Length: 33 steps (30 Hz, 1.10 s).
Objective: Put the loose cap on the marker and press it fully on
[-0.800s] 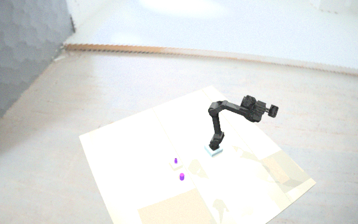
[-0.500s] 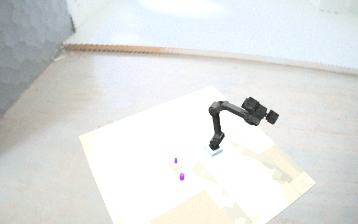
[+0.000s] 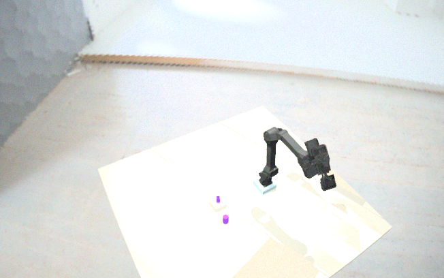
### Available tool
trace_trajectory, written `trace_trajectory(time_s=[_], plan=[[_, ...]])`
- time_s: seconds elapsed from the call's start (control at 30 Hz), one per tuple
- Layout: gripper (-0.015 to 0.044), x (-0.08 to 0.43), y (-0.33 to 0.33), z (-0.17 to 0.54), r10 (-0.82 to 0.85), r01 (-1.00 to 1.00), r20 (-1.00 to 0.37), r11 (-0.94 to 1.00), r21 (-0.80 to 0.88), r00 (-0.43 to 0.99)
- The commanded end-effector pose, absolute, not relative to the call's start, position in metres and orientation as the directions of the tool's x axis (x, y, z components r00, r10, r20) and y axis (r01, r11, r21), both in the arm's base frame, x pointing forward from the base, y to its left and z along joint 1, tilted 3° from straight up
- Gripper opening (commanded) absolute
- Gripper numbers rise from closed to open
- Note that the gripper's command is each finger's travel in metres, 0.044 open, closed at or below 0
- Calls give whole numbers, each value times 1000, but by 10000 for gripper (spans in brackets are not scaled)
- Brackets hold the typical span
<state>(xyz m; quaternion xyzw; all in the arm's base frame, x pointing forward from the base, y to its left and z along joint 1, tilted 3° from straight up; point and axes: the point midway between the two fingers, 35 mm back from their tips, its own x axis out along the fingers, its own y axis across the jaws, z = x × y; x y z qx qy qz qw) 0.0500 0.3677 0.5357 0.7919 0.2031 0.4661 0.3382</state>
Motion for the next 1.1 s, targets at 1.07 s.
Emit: trace_trajectory(time_s=[1.07], plan=[[256, 362, 218, 172, 221, 503, -833, 709, 494, 507]])
